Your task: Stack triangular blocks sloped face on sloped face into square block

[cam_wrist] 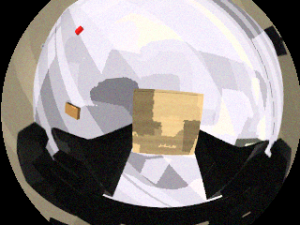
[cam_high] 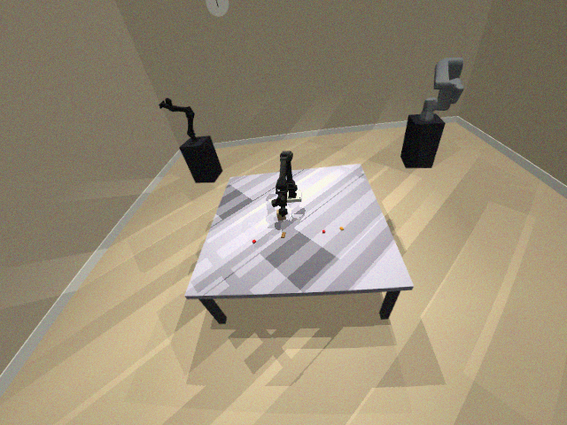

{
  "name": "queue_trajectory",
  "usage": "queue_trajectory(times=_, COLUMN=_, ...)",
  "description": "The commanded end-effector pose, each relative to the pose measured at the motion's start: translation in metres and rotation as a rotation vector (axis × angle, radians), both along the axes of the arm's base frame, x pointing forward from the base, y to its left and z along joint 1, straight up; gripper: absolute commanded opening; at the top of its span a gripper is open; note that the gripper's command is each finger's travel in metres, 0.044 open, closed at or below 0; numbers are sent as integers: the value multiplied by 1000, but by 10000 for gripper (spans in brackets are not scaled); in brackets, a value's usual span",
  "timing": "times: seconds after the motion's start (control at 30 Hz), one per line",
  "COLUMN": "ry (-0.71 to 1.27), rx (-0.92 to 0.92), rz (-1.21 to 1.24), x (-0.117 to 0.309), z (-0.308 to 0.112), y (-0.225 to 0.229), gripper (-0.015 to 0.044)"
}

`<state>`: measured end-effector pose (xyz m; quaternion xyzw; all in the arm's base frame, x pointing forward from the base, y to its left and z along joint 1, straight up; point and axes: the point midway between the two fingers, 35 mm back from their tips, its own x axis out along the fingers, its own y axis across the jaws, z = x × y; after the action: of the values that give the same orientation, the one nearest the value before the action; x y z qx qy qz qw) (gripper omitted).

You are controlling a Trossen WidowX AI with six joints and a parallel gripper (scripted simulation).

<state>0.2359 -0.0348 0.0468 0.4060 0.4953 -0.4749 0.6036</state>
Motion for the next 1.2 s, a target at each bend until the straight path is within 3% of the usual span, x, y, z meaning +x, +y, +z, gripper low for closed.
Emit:
queue_trajectory(times=0.0, ry=0, rx=0, rz=0, x=0, z=0, y=0, gripper=368)
queue_trajectory(times=0.1, ry=0, rx=0, rz=0, x=0, z=0, y=0, gripper=440)
queue_trajectory(times=0.4, ry=0, rx=0, rz=0, x=0, z=2, y=0, gripper=440)
queue_trajectory(times=0.7, ry=1, rx=2, rz=0, x=-6, z=106, y=19, gripper=440)
queue_trajectory(times=1.17, ry=1, rx=4, rz=4, x=-4, z=102, y=18, gripper=440)
